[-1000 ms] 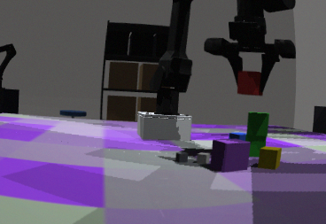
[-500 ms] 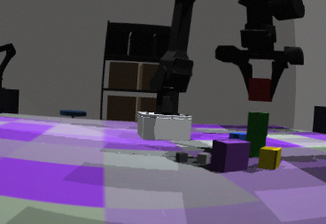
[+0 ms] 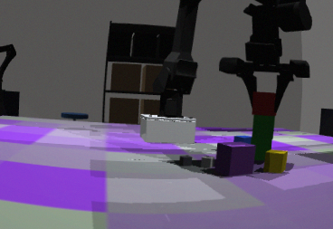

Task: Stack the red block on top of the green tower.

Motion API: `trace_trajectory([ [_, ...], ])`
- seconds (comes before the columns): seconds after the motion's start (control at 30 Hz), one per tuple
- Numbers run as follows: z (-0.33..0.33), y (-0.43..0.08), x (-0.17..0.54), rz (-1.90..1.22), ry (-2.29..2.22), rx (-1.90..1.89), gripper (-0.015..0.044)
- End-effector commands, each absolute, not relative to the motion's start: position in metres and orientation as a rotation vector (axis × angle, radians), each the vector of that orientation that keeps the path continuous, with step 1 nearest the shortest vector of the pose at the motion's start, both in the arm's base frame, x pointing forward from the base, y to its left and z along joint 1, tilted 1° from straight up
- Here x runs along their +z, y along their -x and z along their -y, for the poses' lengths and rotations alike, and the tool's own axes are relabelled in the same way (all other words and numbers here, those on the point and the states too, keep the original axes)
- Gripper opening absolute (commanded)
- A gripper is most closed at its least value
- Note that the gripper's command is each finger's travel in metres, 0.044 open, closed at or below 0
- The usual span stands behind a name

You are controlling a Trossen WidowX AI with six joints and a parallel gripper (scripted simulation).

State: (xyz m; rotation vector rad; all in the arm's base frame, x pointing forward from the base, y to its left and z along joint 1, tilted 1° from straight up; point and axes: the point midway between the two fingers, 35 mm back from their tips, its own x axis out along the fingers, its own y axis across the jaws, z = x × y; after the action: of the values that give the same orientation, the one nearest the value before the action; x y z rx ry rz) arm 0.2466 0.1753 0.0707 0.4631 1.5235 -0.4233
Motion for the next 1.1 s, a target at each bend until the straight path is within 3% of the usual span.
trace_trajectory([
  [0.0,-0.1758,-0.2463,0.0701,-1.525,-0.469,-0.424,0.0],
  [0.67,-0.1759,-0.2466,0.0738,-1.525,-0.469,-0.424,0.0],
  [1.07,-0.1752,-0.2465,0.0701,-1.524,-0.463,-0.424,0.0315],
])
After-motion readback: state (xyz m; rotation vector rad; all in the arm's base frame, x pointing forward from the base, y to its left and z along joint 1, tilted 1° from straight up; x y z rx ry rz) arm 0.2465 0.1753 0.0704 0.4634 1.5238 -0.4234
